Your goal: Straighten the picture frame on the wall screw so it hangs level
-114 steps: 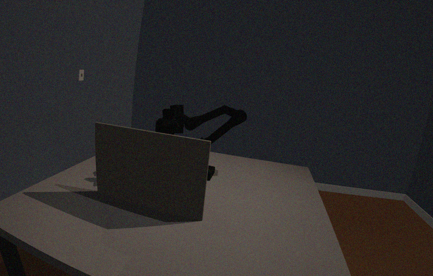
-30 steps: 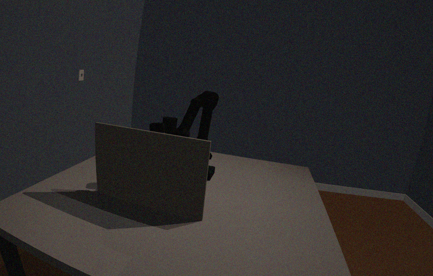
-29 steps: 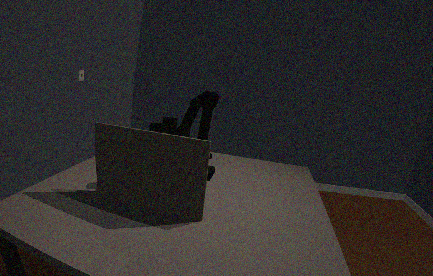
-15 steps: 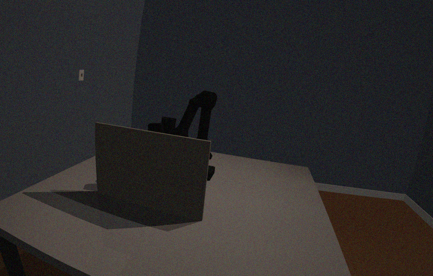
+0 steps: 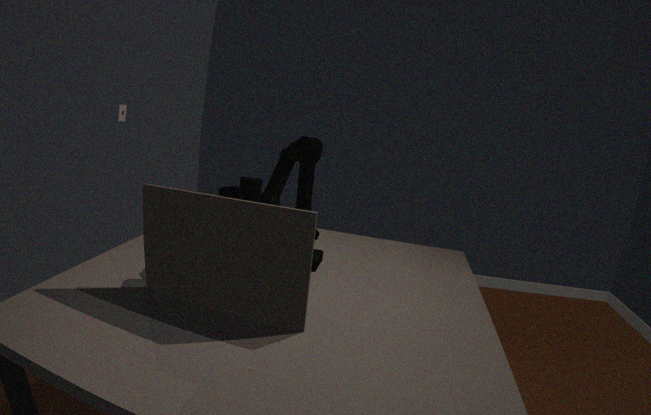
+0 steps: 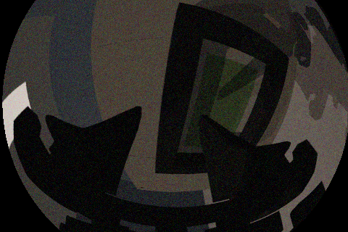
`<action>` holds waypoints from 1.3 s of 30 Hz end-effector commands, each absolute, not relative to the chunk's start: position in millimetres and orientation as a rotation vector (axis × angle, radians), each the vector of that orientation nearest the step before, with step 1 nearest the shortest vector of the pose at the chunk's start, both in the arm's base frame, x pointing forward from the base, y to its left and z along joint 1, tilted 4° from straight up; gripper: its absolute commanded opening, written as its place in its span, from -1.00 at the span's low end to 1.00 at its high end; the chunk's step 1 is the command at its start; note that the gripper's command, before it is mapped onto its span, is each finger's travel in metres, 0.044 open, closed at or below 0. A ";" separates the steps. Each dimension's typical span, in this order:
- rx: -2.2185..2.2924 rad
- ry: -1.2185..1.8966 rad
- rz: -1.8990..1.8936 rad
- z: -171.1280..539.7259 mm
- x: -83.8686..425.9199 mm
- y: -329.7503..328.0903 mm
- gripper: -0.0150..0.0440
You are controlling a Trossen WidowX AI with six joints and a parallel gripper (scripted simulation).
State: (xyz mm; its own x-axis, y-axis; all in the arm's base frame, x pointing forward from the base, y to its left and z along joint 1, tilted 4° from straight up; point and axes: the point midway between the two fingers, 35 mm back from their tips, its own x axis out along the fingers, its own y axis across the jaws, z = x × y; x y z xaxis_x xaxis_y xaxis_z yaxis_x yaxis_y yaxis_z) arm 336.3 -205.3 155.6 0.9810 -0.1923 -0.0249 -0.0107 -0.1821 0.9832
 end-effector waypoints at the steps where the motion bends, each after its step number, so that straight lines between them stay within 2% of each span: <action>1: 1.755 -0.156 -0.167 154.5 338.8 -206.9 0.39; 38: 1.755 -0.156 -0.167 154.6 338.8 -207.4 0.39; 39: 1.755 -0.156 -0.167 154.6 338.8 -207.4 0.30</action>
State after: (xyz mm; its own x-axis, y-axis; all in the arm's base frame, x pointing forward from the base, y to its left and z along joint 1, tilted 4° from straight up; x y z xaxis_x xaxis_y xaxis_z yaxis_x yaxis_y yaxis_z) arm 338.8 -206.5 154.5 0.9808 -0.1933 -0.0267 -0.0094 -0.1836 0.9829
